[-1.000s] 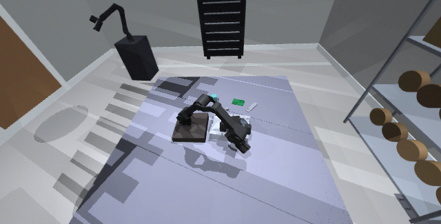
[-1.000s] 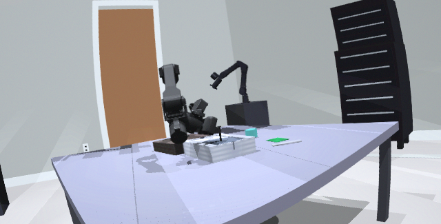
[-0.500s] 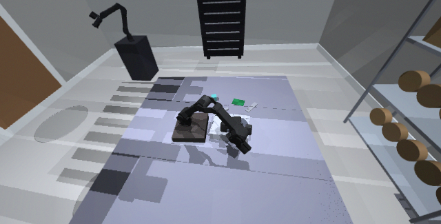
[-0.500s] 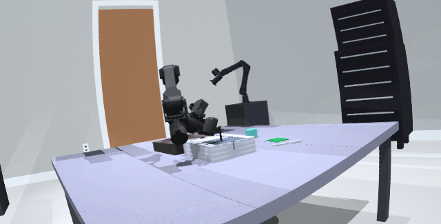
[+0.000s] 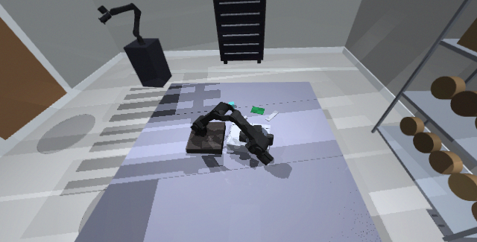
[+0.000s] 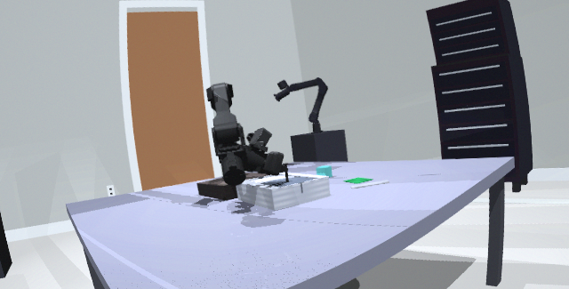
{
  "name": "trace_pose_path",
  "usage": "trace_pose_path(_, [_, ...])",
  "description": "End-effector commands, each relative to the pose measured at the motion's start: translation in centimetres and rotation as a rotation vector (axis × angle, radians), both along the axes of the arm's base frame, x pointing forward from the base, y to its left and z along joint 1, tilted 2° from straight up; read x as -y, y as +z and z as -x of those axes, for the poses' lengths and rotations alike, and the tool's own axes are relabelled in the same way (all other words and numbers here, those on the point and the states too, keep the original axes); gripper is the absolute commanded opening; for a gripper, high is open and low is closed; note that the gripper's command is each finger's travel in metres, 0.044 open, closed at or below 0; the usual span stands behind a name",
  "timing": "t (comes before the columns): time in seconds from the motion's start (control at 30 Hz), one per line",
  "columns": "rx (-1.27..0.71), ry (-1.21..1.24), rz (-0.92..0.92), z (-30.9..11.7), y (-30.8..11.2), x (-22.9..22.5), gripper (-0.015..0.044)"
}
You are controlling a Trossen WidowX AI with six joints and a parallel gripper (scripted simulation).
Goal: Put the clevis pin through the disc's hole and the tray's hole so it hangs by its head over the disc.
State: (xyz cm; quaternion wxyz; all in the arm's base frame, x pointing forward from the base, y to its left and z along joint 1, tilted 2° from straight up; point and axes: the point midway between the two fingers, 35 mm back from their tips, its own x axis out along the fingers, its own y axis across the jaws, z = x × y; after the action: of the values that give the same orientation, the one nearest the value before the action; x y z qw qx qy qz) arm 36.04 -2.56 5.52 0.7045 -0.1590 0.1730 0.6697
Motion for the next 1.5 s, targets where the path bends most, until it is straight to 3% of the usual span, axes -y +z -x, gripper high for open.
trace_pose_path(0.0, [-0.004,0.002,0.008,0.1,-0.1,-0.2,0.0000])
trace_pose_path(0.57, [0.014,0.003,0.004,0.8,1.2,-0.3,0.0000])
trace_pose_path(1.47, [0.013,0.003,0.004,0.9,-0.4,-0.2,0.0000])
